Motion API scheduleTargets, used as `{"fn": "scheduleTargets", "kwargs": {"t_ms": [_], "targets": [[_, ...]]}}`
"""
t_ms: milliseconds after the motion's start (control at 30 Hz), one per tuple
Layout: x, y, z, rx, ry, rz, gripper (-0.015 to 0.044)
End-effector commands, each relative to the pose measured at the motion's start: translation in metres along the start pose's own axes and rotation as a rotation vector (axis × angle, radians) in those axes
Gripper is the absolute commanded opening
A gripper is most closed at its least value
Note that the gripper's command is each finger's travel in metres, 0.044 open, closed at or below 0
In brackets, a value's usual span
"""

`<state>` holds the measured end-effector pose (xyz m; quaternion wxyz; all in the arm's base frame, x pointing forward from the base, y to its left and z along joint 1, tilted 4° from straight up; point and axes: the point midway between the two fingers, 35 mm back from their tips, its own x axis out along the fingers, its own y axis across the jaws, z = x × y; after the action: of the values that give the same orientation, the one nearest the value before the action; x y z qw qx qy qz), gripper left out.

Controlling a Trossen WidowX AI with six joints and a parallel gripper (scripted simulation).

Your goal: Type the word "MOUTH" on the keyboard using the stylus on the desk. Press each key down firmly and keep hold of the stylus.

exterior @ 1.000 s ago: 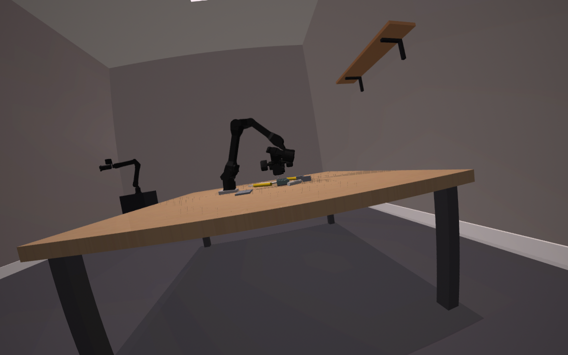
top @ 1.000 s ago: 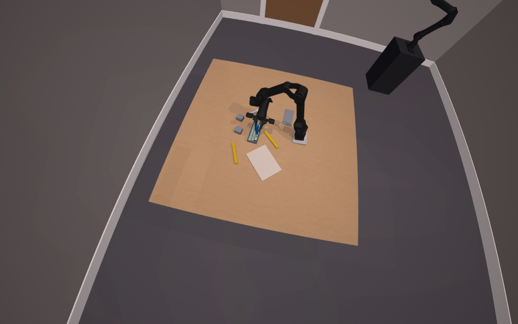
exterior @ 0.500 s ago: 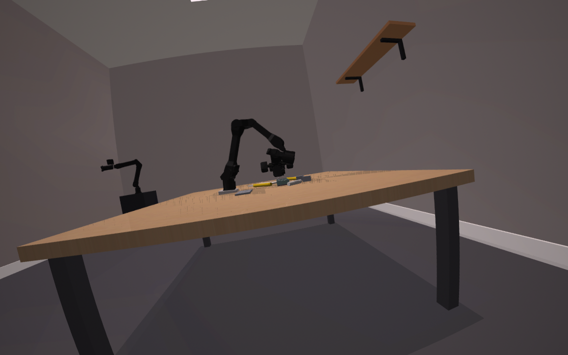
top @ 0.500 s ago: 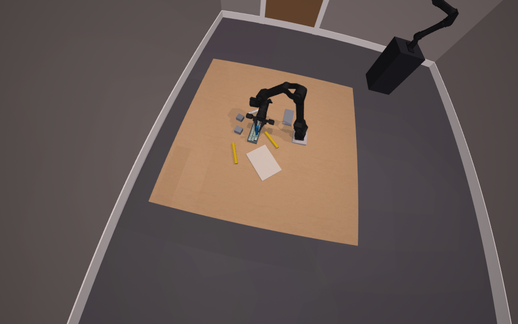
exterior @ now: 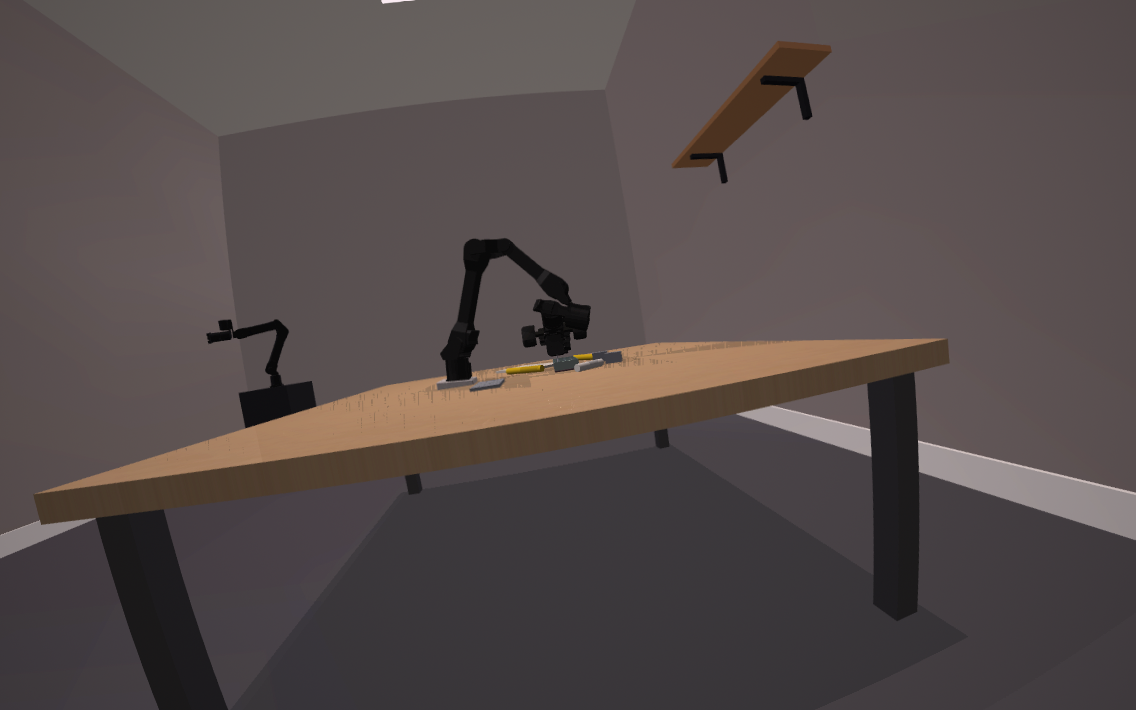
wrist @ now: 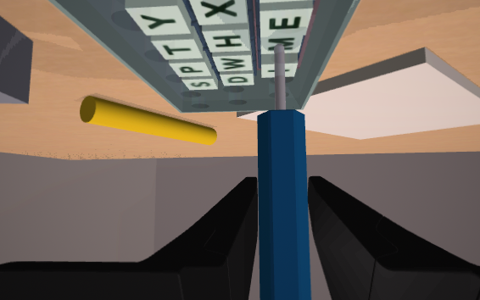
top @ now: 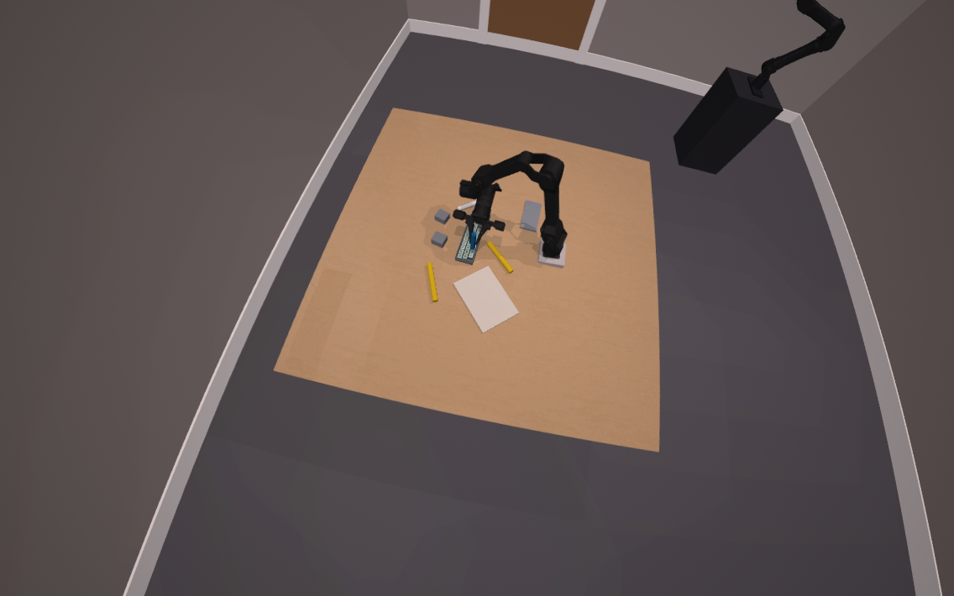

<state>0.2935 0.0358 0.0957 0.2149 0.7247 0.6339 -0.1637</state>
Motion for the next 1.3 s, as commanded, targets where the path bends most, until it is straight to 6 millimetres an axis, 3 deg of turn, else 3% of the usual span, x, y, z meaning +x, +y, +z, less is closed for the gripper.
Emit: {"fn": "scheduleTargets", "kwargs": {"t_ms": [0,267,567,967,1267], "targets": [[0.001,0.000,0.001,0.002,0.004,0.001,0.0081],[0.000,0.000,-0.001,0.002,0.004,0.001,0.0081],[-0.018,0.000,-0.032,0.002,0.003,0.001,0.0081],[-0.020,0.001,-0.028,0.016,0.000,0.011,0.0071],[-0.059,0.015,-0.012,0.115,-0.013,0.176,0.0011]]}}
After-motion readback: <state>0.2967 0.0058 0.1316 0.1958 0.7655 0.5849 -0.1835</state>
